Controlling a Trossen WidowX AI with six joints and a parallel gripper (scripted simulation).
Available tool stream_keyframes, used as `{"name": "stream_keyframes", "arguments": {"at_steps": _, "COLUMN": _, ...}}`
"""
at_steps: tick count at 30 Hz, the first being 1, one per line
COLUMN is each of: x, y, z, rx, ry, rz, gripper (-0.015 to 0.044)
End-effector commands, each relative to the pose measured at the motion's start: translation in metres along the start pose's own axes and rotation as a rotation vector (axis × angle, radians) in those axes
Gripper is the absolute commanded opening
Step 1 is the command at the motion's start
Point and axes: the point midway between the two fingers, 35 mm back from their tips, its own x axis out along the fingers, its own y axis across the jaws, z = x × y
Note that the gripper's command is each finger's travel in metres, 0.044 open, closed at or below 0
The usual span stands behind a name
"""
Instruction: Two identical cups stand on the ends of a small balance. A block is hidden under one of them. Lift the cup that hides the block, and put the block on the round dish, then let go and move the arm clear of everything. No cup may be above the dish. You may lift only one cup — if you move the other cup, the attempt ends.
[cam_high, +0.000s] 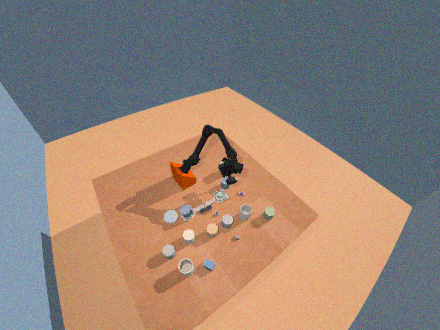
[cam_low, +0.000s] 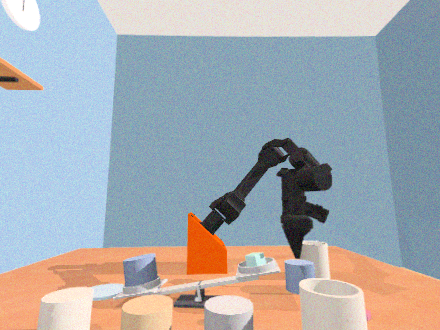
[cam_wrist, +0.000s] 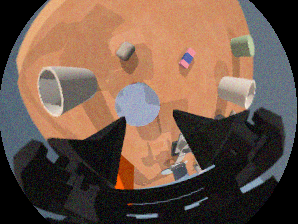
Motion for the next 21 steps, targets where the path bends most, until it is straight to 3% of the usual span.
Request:
{"name": "stream_keyframes", "arguments": {"at_steps": 1, "x": -0.009, "y": -0.021, "z": -0.007, "rx": 0.101, "ry": -0.002, "rz": -0.009, "gripper": 0.0260}}
{"name": "stream_keyframes", "arguments": {"at_steps": 13, "x": -0.036, "y": -0.083, "z": -0.049, "rx": 0.441, "ry": -0.006, "rz": -0.019, "gripper": 0.0260}}
{"name": "stream_keyframes", "arguments": {"at_steps": 21, "x": -0.045, "y": -0.097, "z": -0.082, "rx": 0.575, "ry": -0.001, "rz": -0.013, "gripper": 0.0260}}
